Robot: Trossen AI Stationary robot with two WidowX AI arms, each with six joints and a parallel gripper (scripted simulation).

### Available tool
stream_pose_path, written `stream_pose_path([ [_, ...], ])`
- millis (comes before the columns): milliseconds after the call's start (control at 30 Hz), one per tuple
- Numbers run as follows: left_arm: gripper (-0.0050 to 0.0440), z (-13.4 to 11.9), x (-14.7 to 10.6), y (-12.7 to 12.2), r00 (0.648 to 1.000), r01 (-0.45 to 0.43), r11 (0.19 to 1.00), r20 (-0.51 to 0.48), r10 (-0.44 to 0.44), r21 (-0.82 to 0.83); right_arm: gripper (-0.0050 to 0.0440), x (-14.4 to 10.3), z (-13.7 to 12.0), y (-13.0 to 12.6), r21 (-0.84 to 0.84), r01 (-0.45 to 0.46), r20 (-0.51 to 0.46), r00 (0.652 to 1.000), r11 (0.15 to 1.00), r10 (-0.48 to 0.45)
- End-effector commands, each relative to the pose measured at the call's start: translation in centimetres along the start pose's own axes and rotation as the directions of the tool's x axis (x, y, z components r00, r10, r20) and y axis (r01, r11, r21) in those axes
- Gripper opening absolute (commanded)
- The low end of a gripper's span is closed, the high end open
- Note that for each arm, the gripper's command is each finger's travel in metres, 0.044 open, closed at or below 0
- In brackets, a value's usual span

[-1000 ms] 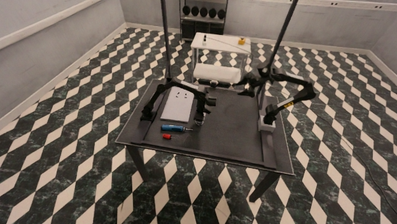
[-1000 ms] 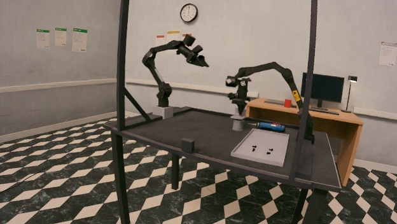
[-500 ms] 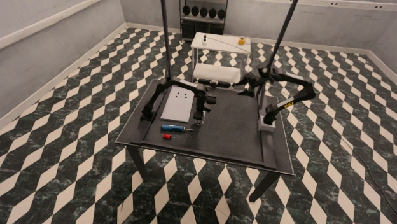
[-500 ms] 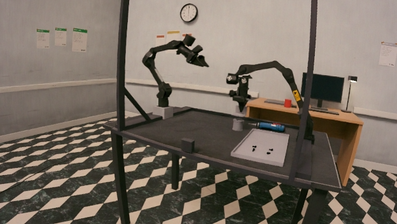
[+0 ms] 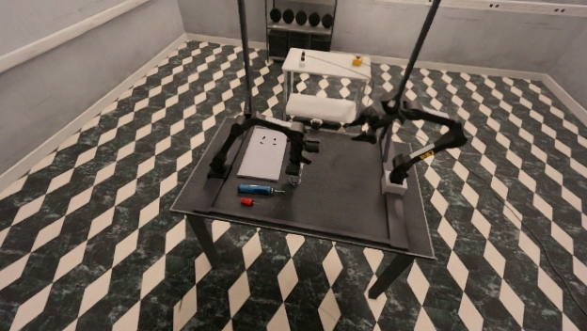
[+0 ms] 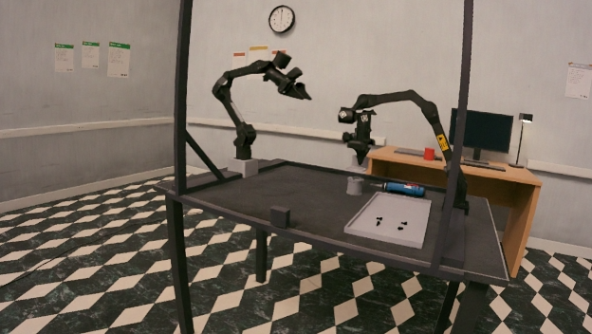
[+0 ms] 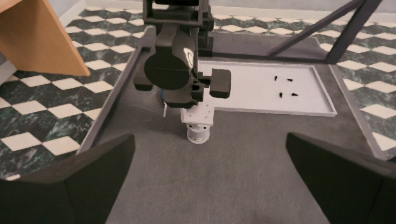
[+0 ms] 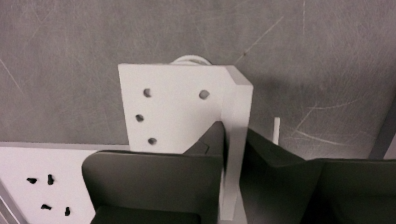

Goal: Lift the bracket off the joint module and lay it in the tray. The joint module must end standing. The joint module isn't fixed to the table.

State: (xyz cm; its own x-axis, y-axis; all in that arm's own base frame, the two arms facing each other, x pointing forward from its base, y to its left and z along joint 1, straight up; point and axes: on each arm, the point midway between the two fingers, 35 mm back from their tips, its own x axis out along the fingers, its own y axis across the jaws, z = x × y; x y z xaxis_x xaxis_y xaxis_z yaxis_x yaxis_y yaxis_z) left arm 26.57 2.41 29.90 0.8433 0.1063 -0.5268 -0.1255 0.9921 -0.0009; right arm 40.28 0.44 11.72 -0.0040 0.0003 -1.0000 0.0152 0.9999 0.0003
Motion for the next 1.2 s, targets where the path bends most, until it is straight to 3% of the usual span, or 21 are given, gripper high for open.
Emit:
stream_pose_path([
  [0,0.0440,0.2,0.3,-0.1,1.000,0.007,1.000,0.002,-0.007,0.006,-0.0050,-1.5,-0.5,1.4,-0.008,-0.009,0.041,0.999,1.000,0.010],
  [67,0.0440,0.2,0.3,-0.1,1.000,0.007,1.000,0.002,-0.007,0.006,-0.0050,-1.5,-0.5,1.4,-0.008,-0.009,0.041,0.999,1.000,0.010],
  [200,0.0440,0.6,2.3,-0.9,1.000,0.029,0.999,-0.002,-0.029,0.020,-0.0050,-1.5,-2.3,4.7,-0.028,-0.021,0.050,0.998,0.999,0.023],
  [367,0.0440,2.1,7.9,-3.4,0.996,0.082,0.995,0.013,-0.083,0.053,-0.0050,-0.3,-7.1,9.8,-0.043,-0.025,0.047,0.999,0.999,0.027],
  [567,0.0440,1.8,14.0,-6.5,0.990,0.138,0.986,0.012,-0.140,0.088,-0.0050,2.0,-13.2,13.3,-0.050,-0.020,0.037,0.999,0.999,0.021],
  [633,0.0440,1.8,14.0,-6.5,0.990,0.138,0.986,0.012,-0.140,0.088,-0.0050,2.0,-13.2,13.3,-0.050,-0.020,0.037,0.999,0.999,0.021],
  [800,0.0440,0.9,17.6,-8.7,0.984,0.174,0.979,0.011,-0.176,0.110,-0.0050,3.8,-17.7,14.6,-0.054,-0.015,0.030,0.999,0.998,0.017],
  [933,0.0440,0.4,18.9,-9.4,0.982,0.186,0.976,0.010,-0.188,0.117,-0.0050,4.7,-19.7,14.8,-0.055,-0.013,0.027,1.000,0.998,0.014],
  [1167,0.0440,0.2,19.2,-9.4,0.983,0.183,0.976,0.004,-0.185,0.115,-0.0050,5.5,-20.4,14.8,-0.055,-0.003,0.014,1.000,0.998,0.004],
])
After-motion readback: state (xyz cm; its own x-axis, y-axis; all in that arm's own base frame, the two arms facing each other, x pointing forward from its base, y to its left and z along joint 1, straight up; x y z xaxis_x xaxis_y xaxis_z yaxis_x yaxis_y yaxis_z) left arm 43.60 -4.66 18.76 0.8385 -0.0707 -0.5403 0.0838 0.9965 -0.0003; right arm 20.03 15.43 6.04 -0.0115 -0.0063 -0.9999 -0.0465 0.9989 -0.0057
